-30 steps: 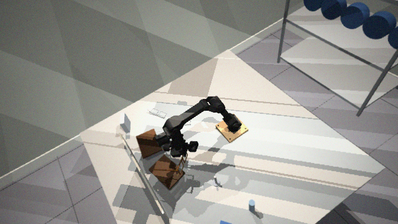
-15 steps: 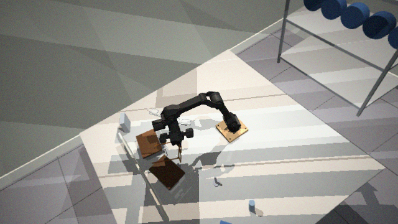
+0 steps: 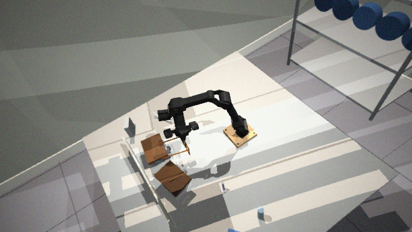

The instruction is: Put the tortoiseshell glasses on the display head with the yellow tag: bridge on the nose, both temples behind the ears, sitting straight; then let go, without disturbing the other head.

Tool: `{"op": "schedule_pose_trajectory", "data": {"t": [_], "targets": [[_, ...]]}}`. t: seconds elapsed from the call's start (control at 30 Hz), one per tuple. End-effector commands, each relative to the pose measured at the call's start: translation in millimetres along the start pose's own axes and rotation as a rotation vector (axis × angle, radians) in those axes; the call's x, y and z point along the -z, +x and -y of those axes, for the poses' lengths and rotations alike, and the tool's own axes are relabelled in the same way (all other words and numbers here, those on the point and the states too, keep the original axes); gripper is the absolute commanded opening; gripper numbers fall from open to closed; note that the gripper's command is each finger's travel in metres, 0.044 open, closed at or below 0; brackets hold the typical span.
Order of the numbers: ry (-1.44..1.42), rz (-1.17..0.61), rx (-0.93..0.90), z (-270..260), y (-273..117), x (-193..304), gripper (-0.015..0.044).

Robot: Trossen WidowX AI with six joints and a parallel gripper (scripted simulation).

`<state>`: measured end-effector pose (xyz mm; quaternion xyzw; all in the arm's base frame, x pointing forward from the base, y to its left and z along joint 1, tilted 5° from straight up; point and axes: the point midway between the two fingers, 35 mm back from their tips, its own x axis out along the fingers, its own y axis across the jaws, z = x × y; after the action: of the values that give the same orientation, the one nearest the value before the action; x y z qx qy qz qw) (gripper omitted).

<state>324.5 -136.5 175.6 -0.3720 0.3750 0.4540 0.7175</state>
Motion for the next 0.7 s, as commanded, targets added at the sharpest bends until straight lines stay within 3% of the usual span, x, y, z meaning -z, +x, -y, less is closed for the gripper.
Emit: {"op": "schedule_pose_trajectory", "data": {"t": [0.0, 0.67], "targets": [[-0.080, 0.008, 0.030, -4.6, -8.0, 11.2, 0.0000], [-0.533, -0.034, 0.192, -34.1, -49.2, 74.5, 0.0000]]}}
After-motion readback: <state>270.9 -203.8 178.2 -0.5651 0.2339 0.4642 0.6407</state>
